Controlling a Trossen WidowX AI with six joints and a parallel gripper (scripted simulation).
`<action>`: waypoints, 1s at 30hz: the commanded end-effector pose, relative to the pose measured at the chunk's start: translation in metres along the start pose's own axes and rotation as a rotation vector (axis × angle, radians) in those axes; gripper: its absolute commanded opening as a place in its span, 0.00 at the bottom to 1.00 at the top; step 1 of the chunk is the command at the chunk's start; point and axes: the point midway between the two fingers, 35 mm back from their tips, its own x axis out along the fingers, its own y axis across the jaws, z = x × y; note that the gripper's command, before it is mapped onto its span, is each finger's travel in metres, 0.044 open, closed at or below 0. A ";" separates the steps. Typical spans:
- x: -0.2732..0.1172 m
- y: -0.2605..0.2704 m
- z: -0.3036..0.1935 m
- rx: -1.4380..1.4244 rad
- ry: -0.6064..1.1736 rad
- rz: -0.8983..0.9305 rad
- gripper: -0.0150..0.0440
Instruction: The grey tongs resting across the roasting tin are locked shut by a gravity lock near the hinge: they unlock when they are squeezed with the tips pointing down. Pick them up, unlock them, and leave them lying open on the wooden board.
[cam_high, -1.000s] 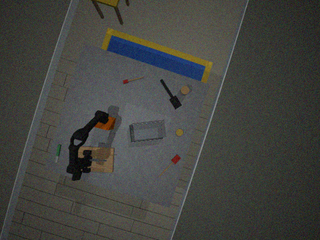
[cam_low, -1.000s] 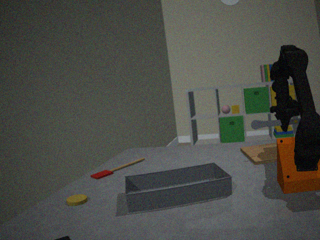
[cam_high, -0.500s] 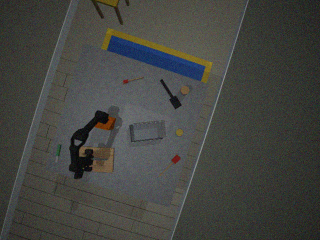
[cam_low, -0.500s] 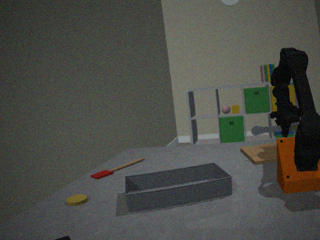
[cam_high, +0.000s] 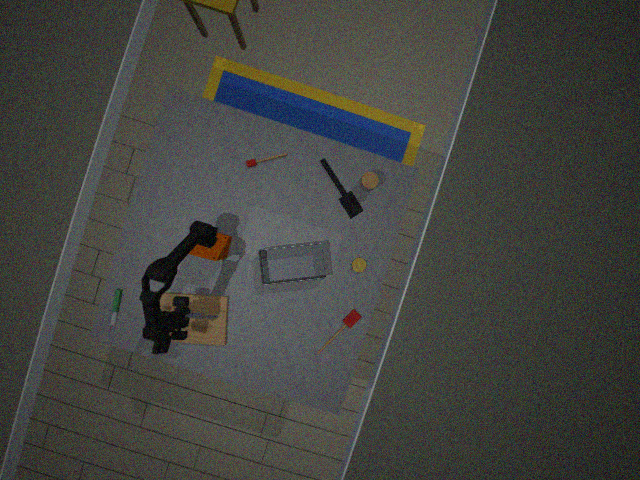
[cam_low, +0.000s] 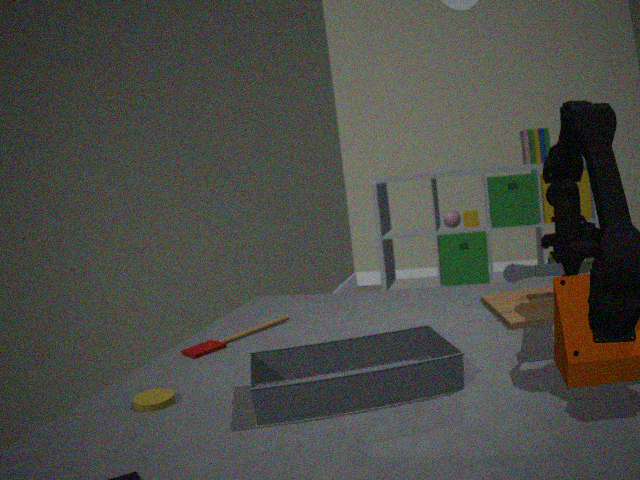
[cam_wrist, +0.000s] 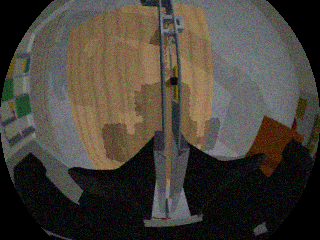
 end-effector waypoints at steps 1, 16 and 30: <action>0.005 -0.001 0.000 -0.003 -0.003 0.001 0.00; 0.007 -0.002 0.000 0.000 0.001 -0.002 0.44; 0.007 -0.002 0.000 0.000 0.001 -0.002 1.00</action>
